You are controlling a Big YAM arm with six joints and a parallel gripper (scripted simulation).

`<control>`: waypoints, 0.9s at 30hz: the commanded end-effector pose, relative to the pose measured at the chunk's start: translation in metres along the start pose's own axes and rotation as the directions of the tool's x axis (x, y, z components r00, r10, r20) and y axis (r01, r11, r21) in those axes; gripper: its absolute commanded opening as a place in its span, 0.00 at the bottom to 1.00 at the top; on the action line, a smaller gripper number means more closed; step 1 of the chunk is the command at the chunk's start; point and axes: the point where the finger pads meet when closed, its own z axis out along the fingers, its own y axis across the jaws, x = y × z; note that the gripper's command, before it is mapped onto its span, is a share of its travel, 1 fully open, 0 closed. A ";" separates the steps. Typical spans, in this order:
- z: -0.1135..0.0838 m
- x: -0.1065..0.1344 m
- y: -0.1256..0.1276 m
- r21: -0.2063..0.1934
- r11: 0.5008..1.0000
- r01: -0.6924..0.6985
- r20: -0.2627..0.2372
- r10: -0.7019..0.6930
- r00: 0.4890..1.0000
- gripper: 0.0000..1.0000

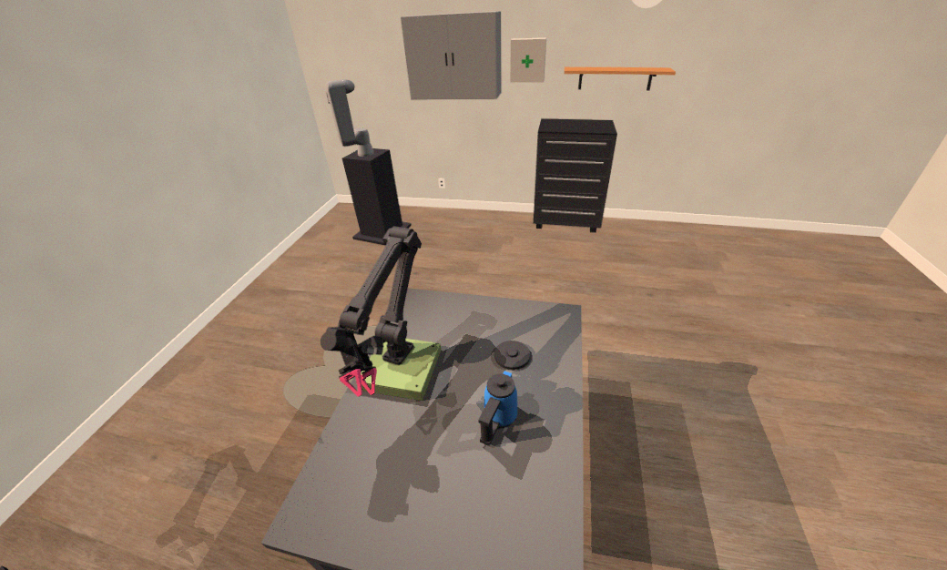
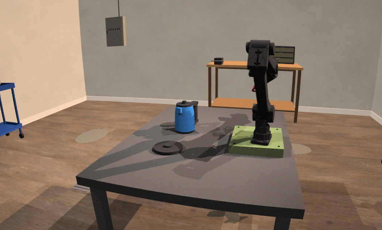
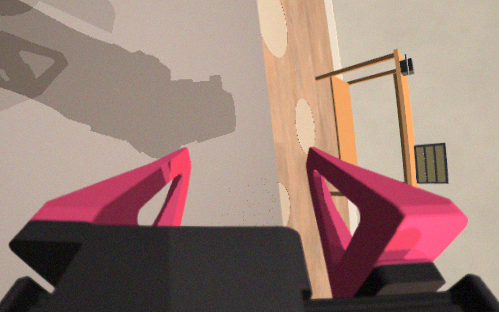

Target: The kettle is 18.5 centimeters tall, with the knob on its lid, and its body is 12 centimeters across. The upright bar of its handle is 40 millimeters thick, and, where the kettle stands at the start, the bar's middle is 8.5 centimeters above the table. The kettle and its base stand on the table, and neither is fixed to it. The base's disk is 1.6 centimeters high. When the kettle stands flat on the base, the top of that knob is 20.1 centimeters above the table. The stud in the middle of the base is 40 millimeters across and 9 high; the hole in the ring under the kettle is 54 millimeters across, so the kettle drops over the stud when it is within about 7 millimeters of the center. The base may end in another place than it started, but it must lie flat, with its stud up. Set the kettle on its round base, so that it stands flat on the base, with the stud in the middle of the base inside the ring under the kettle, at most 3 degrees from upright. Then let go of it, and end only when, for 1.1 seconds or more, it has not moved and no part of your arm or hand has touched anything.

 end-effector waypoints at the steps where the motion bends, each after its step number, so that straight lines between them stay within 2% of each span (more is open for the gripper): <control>1: 0.002 -0.015 -0.031 0.001 0.997 -0.077 0.016 0.077 0.997 0.74; 4: 0.004 -0.017 -0.032 -0.007 0.995 -0.096 0.016 0.096 0.995 0.74; 5: 0.012 -0.012 -0.003 -0.058 0.987 -0.150 0.007 0.151 0.989 0.74; 6: 0.008 -0.021 -0.034 -0.026 0.990 -0.136 0.015 0.136 0.991 0.74; 13: 0.021 -0.037 -0.040 -0.093 0.955 -0.281 -0.003 0.282 0.959 0.74; 19: 0.034 -0.054 -0.044 -0.150 0.901 -0.408 -0.039 0.407 0.913 0.74; 21: 0.034 -0.054 -0.044 -0.150 0.901 -0.408 -0.039 0.407 0.913 0.74; 27: 0.048 -0.072 -0.046 -0.198 0.824 -0.532 -0.097 0.523 0.847 0.74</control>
